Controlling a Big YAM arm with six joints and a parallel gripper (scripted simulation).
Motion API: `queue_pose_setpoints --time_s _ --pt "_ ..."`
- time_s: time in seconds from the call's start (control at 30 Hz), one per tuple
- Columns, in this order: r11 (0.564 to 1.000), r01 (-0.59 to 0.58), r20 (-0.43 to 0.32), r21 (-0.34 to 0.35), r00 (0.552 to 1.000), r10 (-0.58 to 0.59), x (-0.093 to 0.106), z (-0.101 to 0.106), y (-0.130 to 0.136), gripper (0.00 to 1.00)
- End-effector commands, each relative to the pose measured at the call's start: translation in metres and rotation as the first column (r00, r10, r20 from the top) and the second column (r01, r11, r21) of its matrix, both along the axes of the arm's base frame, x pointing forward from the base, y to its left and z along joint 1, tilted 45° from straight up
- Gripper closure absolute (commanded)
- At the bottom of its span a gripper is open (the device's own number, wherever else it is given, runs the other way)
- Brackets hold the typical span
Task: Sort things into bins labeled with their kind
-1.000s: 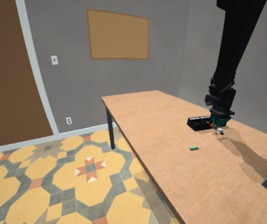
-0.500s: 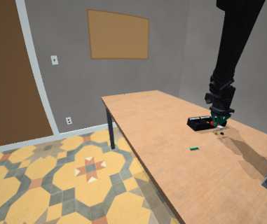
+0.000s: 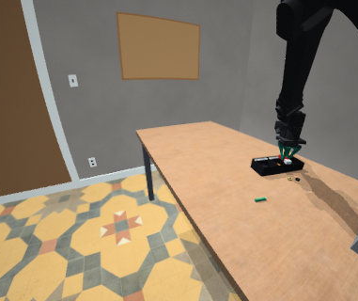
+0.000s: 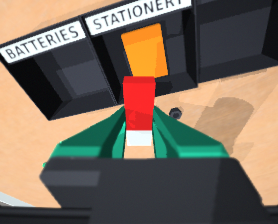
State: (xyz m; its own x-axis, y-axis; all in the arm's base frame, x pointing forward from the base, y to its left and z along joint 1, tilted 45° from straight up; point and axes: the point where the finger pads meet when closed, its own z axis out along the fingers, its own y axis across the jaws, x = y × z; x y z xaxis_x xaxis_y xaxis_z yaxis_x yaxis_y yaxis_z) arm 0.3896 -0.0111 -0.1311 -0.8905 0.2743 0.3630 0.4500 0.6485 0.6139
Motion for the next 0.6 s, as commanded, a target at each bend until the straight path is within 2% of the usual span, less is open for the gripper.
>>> queue_pose_setpoints --time_s 0.0,0.17,0.2,0.23,0.43,0.5,0.53,0.57 --pt "0.991 0.135 -0.075 -0.025 0.988 -0.136 0.030 -0.002 -0.028 0.82" --pt "0.975 0.218 -0.176 -0.043 0.959 -0.222 0.051 -0.017 -0.042 0.82" --pt "0.971 0.233 -0.196 -0.046 0.951 -0.238 0.051 -0.016 -0.042 0.82" --pt "0.967 0.248 -0.217 -0.051 0.943 -0.253 0.040 -0.007 -0.037 0.82" --pt "0.938 0.335 -0.340 -0.084 0.876 -0.343 0.040 -0.007 -0.037 0.82" --pt "0.938 0.335 -0.340 -0.084 0.876 -0.343 0.040 -0.007 -0.037 0.82" --pt "0.923 0.371 -0.389 -0.103 0.839 -0.380 0.040 -0.007 -0.037 0.82" --pt "0.917 0.382 -0.407 -0.111 0.825 -0.393 0.040 -0.007 -0.037 0.82"
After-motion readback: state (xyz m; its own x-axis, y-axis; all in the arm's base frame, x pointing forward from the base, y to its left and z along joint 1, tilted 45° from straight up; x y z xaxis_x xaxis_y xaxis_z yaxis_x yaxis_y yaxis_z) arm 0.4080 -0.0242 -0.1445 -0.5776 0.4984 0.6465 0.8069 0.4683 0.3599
